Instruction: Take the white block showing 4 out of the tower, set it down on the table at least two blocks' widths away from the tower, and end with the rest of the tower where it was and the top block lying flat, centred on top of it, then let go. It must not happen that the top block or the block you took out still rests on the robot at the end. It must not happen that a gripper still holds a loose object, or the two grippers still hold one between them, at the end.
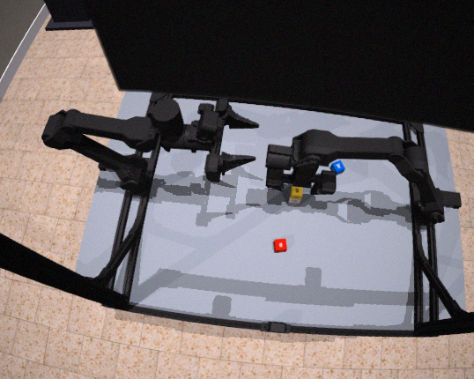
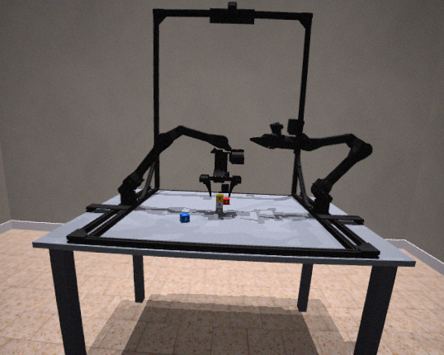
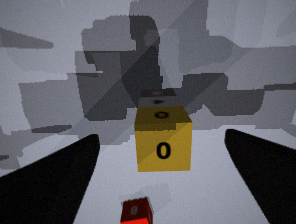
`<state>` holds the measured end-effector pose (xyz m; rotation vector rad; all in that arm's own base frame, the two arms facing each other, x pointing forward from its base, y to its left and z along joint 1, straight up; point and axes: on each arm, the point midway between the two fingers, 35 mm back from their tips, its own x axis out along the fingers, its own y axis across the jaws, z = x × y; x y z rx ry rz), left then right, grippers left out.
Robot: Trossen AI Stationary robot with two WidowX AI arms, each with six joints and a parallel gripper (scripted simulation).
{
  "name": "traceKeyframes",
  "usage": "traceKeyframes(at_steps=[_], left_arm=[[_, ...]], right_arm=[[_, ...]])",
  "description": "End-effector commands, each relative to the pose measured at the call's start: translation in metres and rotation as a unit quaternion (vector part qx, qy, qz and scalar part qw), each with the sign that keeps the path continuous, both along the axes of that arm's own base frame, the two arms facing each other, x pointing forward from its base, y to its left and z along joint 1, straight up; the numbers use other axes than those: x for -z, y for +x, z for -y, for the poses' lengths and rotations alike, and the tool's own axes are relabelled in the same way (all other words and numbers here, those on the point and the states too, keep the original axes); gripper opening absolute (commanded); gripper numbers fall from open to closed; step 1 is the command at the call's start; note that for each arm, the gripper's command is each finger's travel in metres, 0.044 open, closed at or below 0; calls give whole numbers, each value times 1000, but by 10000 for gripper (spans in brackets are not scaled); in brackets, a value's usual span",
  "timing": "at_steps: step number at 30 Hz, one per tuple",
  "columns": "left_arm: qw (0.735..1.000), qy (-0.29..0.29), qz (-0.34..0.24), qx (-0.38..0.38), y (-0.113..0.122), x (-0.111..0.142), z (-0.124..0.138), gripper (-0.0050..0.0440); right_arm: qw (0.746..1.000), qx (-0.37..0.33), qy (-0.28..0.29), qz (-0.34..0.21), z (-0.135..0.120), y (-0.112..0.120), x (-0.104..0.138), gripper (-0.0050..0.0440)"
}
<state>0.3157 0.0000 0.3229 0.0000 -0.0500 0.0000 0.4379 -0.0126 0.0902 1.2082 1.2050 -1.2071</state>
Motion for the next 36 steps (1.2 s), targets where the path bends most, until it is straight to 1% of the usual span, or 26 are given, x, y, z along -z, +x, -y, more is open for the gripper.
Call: traceKeyframes(at_steps=[1,9,14,29,31,35,36], left_arm=[[1000,0,0,0,0,0,0,400],[1000,0,0,0,0,0,0,400],[1000,0,0,0,0,0,0,400],[1000,0,0,0,0,0,0,400],[1000,0,0,0,0,0,0,400],[1000,0,0,0,0,0,0,400],[1000,0,0,0,0,0,0,400]], right_arm=[[1000,1,1,-2,-1,0,2,400],[1000,1,1,-2,-1,0,2,208],[1000,1,1,-2,-1,0,2,208],[1000,1,1,-2,-1,0,2,108],[1000,1,1,-2,-1,0,2,108],[1000,1,1,-2,-1,0,-10,12],[1000,1,1,-2,-1,0,-10,0]])
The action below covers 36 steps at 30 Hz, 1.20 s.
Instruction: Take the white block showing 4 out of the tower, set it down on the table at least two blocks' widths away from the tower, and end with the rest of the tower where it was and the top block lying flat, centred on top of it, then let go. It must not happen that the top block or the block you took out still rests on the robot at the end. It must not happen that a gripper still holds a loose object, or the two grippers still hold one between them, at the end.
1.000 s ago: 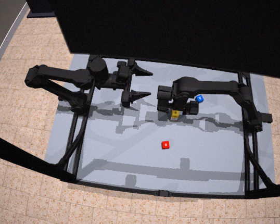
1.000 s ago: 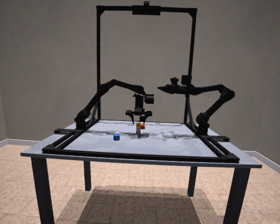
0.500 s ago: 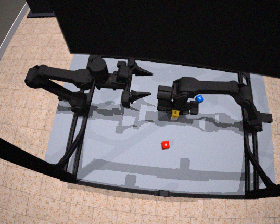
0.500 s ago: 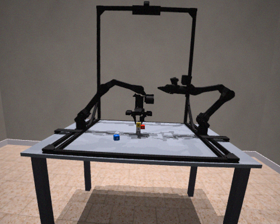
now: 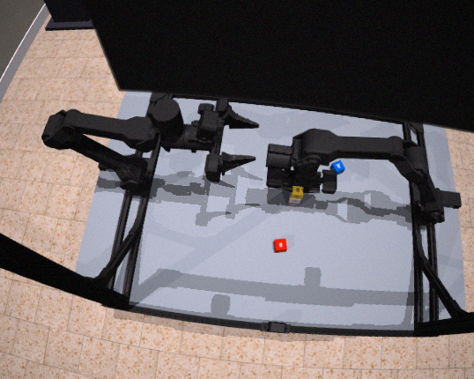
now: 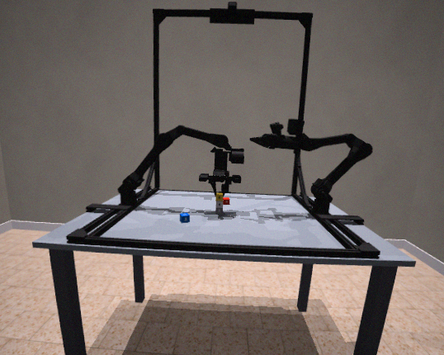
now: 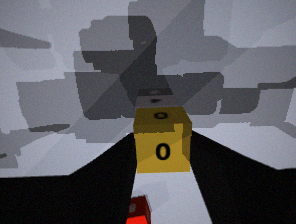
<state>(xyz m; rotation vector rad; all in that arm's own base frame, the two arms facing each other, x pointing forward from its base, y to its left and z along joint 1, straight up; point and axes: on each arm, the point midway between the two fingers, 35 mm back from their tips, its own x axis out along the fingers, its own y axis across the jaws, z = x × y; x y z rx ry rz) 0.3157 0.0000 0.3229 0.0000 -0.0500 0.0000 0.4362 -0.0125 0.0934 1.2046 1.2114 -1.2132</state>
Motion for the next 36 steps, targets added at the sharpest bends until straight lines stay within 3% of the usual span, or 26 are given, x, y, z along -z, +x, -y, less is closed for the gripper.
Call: traceKeyframes(at_steps=[1,6,10,12,20,36], left_arm=[[1000,0,0,0,0,0,0,400],[1000,0,0,0,0,0,0,400],[1000,0,0,0,0,0,0,400],[1000,0,0,0,0,0,0,400],[1000,0,0,0,0,0,0,400],[1000,0,0,0,0,0,0,400]], right_arm=[[1000,1,1,2,-1,1,-7,0],[1000,1,1,2,-1,0,-7,0],[1000,1,1,2,0,-22,-10,0],[1000,1,1,2,0,-22,-10,0],[1000,1,1,2,-1,-77,-7,0],[1000,1,1,2,-1,-79,-7,0]])
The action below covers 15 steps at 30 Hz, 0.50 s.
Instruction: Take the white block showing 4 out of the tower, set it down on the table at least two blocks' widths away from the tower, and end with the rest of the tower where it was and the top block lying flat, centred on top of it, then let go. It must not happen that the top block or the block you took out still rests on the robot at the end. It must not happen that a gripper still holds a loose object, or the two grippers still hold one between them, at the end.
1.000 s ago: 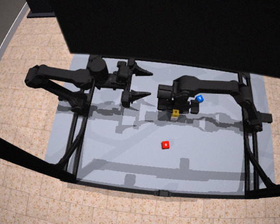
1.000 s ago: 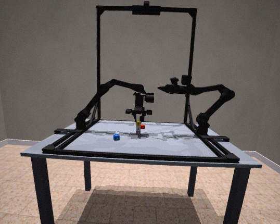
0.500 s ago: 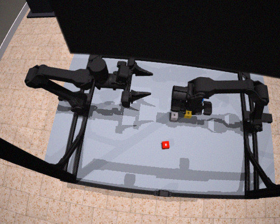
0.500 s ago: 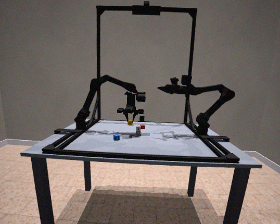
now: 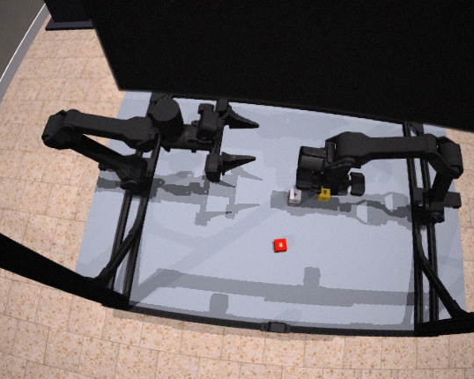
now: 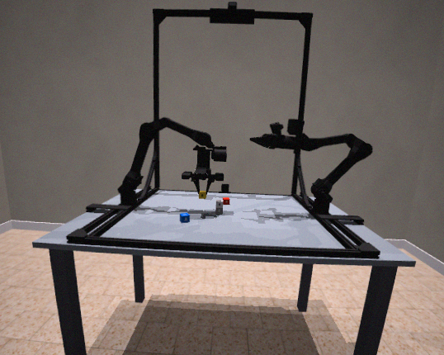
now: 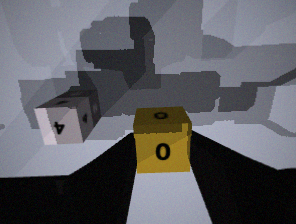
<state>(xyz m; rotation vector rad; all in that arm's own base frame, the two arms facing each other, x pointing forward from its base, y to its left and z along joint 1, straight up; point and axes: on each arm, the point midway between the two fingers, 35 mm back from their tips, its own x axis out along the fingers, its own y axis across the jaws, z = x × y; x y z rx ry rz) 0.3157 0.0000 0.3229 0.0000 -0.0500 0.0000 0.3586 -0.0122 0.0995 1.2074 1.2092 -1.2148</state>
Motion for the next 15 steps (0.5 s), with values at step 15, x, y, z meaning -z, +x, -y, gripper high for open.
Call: traceKeyframes(at_steps=[15], left_arm=[[997,2,-78,-1,48,89,-5,400]], right_arm=[[1000,-1,1,2,0,-1,-1,0]])
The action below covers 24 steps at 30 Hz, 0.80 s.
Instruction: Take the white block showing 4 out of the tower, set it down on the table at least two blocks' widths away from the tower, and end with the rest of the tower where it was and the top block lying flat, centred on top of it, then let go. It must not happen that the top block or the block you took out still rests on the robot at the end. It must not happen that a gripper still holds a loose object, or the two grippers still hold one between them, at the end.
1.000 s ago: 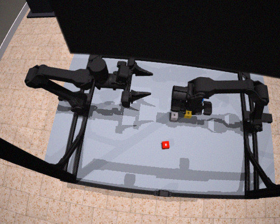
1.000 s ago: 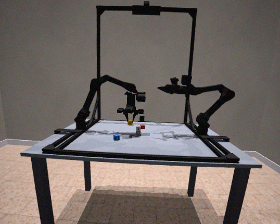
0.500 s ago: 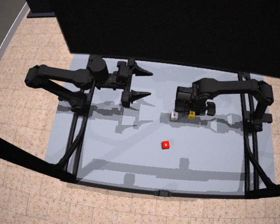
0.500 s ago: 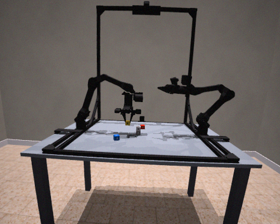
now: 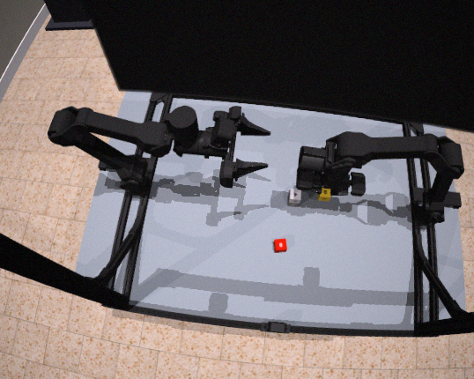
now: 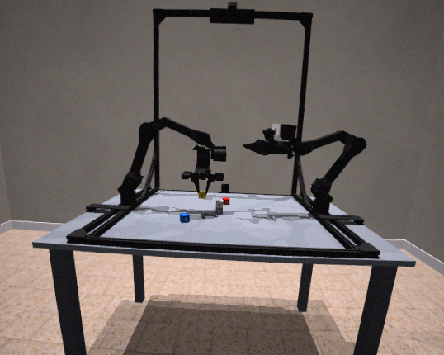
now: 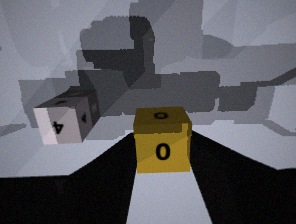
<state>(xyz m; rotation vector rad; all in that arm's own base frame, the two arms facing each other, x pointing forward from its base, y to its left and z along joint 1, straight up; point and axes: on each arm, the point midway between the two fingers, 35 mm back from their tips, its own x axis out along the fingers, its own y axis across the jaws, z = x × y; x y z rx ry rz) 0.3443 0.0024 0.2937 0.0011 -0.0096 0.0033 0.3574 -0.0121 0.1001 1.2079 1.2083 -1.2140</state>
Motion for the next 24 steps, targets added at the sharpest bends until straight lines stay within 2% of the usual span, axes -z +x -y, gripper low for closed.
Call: traceKeyframes(at_steps=[1,7,10,12,18,24], left_arm=[[998,1,-67,1,23,70,-4,400],[991,-1,-131,0,36,149,-9,400],[991,-1,-135,0,37,166,-9,400],[991,-1,-135,0,37,166,-9,400],[990,-1,-144,1,36,210,-9,400],[991,-1,-135,0,37,229,-9,400]], right_arm=[[1000,-1,1,1,0,0,0,0],[1000,-1,1,1,0,0,0,0],[1000,-1,1,1,0,0,0,0],[1000,-1,1,1,0,0,0,0],[1000,-1,1,1,0,0,0,0],[1000,-1,1,1,0,0,0,0]])
